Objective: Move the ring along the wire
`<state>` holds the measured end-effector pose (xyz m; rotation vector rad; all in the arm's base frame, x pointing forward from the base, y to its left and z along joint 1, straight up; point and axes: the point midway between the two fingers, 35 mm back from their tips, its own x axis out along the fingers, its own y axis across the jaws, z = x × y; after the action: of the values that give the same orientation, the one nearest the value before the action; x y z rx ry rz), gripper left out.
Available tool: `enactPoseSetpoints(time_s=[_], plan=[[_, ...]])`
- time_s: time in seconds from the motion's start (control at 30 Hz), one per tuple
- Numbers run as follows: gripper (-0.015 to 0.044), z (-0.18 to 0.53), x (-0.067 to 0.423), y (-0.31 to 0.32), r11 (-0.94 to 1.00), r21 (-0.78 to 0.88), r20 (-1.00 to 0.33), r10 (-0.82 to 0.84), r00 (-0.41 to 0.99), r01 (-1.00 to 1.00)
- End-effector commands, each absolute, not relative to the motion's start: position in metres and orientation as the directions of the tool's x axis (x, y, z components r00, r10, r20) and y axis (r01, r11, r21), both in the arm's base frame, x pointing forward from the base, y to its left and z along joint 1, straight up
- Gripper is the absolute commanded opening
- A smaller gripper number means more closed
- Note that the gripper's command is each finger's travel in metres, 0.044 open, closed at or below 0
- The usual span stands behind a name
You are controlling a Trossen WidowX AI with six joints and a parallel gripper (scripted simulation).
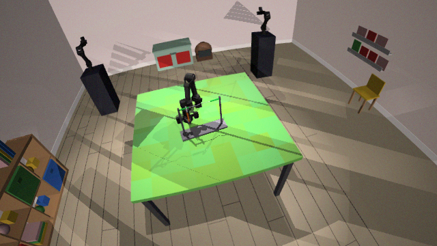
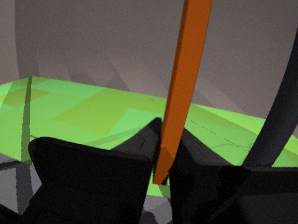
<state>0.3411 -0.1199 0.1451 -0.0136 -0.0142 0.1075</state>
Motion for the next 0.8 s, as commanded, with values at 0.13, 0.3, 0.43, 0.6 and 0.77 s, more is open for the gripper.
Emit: enactPoseSetpoints(time_s=[0.13, 0.3, 0.43, 0.6, 0.77], plan=[[-0.0150, 0.155, 0.341, -0.120, 0.994, -0.013, 0.014, 0.105, 0.994, -0.105], [-0.0150, 0.160, 0.341, -0.120, 0.994, -0.012, 0.015, 0.104, 0.994, -0.104], [-0.0150, 0.160, 0.341, -0.120, 0.994, -0.012, 0.015, 0.104, 0.994, -0.104], [-0.0150, 0.160, 0.341, -0.120, 0.994, -0.012, 0.015, 0.104, 0.994, -0.104], [-0.0150, 0.160, 0.341, -0.120, 0.994, -0.012, 0.015, 0.104, 0.994, -0.104]])
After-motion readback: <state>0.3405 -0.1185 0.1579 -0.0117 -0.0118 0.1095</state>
